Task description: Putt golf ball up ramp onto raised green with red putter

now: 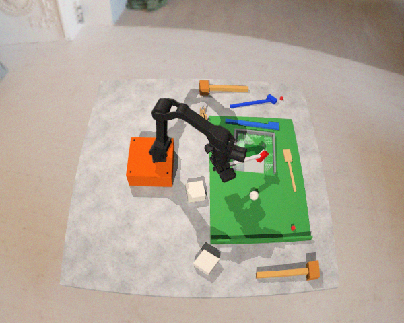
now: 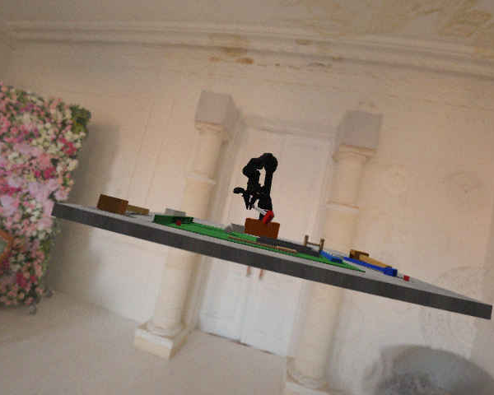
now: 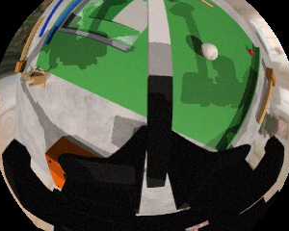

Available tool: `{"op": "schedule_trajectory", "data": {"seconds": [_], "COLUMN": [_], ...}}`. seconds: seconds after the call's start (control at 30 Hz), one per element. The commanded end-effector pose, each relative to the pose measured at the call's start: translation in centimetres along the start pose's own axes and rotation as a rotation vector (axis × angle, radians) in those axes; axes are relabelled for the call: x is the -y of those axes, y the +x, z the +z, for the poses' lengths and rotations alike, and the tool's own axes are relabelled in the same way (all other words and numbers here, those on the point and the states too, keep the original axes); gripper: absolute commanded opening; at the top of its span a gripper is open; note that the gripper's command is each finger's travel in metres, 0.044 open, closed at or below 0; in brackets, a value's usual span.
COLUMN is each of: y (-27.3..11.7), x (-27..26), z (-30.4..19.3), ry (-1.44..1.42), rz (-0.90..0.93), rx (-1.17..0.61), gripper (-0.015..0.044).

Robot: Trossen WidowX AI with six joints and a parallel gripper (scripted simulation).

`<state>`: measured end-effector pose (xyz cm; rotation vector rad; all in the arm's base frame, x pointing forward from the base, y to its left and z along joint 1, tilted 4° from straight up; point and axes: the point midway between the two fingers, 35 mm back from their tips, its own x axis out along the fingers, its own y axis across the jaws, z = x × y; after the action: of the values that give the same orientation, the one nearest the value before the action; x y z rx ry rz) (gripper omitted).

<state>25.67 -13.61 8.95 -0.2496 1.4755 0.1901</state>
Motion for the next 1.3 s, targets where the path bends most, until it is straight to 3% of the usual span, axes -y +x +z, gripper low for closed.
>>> {"op": "schedule_trajectory", "data": {"seconds": [0.0, 0.83, 1.27], "y": [-0.3, -1.9, 2.1], "x": [1.7, 8.0, 8.2], "z": [-1.3, -9.0, -9.3], "ry": [0.071, 0.539, 0.539], "rz": [-0.015, -0.063, -0.063], "rx": [-0.018, -0.060, -0.060], "gripper": [0.0000, 0.0000, 0.0000]}}
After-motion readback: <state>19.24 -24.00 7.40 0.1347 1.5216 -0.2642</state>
